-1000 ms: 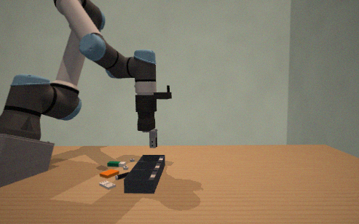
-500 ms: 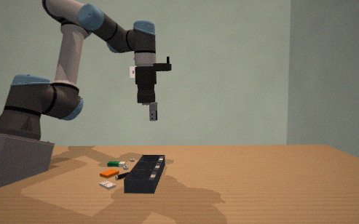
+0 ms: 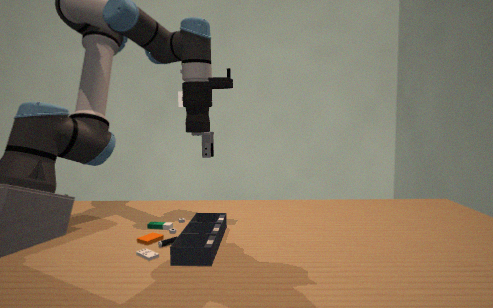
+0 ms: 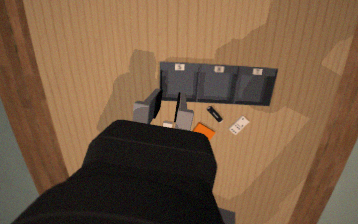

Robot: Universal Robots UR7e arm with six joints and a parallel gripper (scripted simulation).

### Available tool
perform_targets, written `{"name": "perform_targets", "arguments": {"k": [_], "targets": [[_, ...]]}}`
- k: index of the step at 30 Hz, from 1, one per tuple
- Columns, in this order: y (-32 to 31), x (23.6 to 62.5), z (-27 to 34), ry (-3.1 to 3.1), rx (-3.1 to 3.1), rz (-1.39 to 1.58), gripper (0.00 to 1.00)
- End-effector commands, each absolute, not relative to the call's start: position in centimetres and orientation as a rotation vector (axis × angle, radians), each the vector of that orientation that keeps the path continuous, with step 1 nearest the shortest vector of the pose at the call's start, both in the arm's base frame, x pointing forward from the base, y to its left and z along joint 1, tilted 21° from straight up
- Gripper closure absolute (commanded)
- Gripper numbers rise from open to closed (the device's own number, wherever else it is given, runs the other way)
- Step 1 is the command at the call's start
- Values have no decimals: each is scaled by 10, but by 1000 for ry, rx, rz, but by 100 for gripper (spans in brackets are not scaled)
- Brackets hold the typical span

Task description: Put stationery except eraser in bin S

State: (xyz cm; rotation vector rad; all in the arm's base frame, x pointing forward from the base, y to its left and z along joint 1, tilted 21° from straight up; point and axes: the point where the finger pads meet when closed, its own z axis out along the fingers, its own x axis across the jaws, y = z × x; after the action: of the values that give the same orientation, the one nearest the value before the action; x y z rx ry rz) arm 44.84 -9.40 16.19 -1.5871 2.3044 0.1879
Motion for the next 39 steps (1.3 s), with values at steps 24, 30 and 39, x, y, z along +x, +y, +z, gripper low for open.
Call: {"name": "perform_targets", "arguments": {"k": [24,30,39], "targets": [[-97,324,0,1514,-2360,16,0],[-98,323,0,1333,-2467,-18,0],[-97,327,1,1011,-2593,-110,0]]}}
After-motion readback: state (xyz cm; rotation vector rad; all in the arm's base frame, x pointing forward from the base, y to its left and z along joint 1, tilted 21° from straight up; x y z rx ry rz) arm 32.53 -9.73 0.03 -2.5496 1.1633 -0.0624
